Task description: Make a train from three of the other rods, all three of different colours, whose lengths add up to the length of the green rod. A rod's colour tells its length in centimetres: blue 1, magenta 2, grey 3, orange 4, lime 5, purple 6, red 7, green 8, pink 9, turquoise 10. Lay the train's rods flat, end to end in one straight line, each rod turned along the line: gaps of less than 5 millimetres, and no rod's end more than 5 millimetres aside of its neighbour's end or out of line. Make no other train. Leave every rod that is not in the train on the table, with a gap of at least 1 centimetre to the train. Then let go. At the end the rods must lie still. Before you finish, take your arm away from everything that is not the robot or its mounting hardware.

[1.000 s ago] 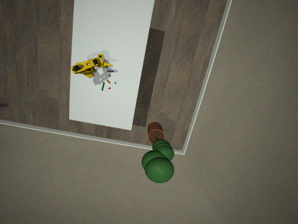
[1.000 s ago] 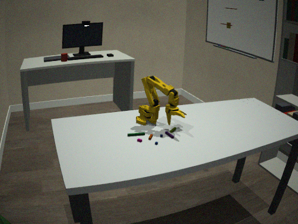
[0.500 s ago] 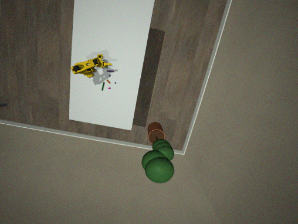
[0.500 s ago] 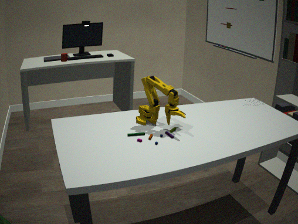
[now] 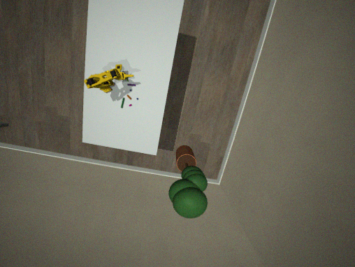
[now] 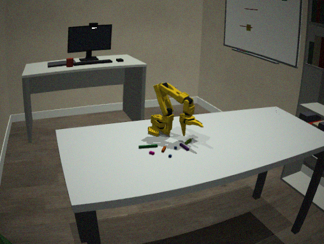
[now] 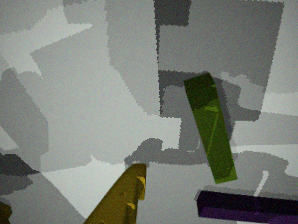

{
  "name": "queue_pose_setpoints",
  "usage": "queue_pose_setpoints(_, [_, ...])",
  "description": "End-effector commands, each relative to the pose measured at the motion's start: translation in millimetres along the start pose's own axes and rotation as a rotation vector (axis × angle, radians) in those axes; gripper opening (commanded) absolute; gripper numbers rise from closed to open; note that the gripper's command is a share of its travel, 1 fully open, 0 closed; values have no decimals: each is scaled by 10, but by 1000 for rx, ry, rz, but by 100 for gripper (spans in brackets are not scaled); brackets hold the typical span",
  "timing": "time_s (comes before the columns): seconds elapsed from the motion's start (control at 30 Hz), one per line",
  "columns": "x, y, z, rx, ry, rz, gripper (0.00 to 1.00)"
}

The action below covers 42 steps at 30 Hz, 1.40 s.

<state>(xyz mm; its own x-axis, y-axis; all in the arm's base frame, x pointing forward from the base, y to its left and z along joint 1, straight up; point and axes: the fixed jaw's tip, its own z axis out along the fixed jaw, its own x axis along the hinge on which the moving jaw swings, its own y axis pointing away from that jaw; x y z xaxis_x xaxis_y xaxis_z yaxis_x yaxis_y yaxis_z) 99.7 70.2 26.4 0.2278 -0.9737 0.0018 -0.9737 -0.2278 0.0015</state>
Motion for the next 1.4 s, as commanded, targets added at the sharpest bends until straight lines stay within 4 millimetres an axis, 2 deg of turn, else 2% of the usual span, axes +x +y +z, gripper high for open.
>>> queue_pose_setpoints(0.0, [-11,-26,-25,17,-8,-9,100])
queue_pose_setpoints(0.43, [-41,-119,-123,79,-28,-67,100])
queue_pose_setpoints(0.5, [-41,-119,-123,79,-28,-67,100])
queue_pose_setpoints(0.53, [5,6,-9,0,-1,-52,100])
queue_pose_setpoints(1.0, [-52,-155,-116,104,-35,-108,100])
queue_pose_setpoints(1.07, [-52,-155,-116,104,-35,-108,100])
queue_pose_setpoints(1.1, [5,-2,-8,7,-3,-94,100])
queue_pose_setpoints(1.37, [-28,-94,-67,66,-22,-123,100])
